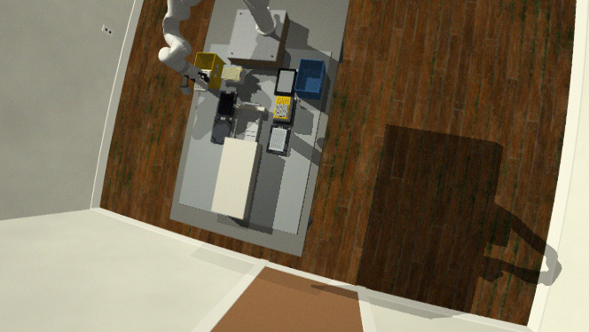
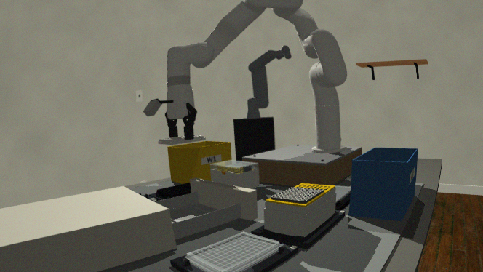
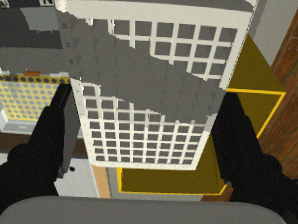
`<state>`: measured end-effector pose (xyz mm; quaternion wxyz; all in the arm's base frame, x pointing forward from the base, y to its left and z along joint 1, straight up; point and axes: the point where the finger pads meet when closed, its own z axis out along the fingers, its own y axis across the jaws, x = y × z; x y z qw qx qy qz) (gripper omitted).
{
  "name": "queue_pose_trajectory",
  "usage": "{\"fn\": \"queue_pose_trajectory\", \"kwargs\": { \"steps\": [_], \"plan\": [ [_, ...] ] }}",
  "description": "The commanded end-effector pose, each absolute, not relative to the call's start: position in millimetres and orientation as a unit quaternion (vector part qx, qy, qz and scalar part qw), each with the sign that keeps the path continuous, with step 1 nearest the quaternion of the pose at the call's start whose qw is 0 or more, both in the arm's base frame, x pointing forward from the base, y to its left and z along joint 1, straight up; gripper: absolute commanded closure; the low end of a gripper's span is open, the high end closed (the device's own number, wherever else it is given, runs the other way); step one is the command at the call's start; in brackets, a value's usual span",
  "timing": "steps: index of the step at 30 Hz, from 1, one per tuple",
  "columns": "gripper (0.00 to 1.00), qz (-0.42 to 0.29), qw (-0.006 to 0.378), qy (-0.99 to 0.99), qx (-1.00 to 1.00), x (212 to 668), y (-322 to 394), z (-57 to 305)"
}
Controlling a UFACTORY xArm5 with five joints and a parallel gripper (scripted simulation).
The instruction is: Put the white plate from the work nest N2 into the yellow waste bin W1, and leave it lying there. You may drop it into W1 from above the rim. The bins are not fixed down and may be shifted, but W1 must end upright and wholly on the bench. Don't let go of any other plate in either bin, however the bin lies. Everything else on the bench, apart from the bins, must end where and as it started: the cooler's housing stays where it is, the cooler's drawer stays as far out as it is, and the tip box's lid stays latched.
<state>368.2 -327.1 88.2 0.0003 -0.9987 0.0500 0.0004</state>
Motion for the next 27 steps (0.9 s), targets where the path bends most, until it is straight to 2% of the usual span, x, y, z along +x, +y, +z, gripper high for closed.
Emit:
{"fn": "queue_pose_trajectory", "kwargs": {
  "steps": [1, 27],
  "plan": [
    [1.00, -0.001, -0.001, 0.050, -0.999, 361.5, -330.2, 89.9],
    [1.00, -0.001, -0.001, 0.050, -0.999, 299.9, -348.2, 89.7]
  ]
}}
